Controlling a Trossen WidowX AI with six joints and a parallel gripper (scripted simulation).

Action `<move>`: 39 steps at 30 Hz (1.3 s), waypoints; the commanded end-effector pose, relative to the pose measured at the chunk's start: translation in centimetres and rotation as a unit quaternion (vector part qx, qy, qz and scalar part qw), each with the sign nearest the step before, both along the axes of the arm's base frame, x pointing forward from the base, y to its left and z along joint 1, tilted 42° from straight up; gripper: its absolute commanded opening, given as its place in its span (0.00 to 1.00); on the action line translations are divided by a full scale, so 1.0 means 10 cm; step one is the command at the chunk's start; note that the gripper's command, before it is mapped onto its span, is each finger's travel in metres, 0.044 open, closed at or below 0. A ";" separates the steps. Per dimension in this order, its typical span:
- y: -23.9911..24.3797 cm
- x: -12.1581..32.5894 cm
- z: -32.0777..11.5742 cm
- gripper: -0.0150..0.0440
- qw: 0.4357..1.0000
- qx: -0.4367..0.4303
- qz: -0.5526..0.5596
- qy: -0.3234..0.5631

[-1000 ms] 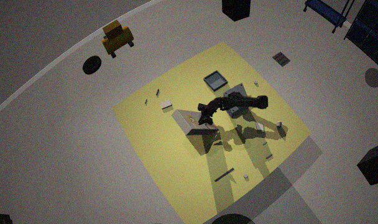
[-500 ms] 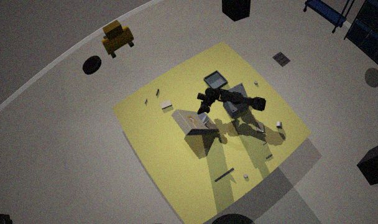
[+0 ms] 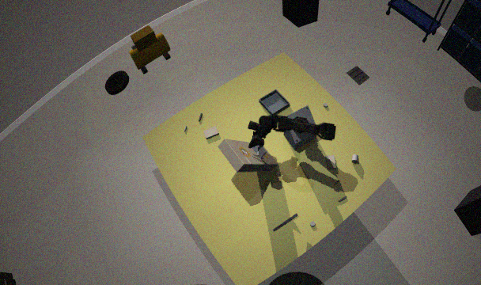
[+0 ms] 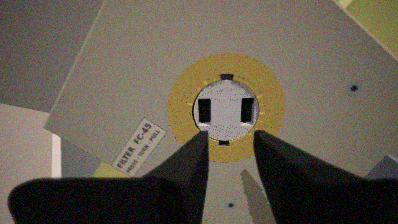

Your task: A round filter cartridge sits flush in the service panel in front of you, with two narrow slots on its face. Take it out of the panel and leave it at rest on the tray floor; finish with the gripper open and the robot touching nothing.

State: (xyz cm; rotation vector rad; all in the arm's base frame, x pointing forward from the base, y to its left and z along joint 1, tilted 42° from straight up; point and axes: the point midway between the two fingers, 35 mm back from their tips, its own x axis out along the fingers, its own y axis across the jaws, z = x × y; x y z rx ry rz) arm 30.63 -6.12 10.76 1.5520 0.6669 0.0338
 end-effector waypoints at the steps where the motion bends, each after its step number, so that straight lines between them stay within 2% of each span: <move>1: 0.02 0.06 -0.04 0.45 1.000 0.001 -0.003 0.002; 18: 0.16 0.27 -0.12 0.45 1.000 0.003 -0.004 -0.002; 39: 0.15 0.28 -0.12 0.45 1.000 0.003 -0.004 -0.002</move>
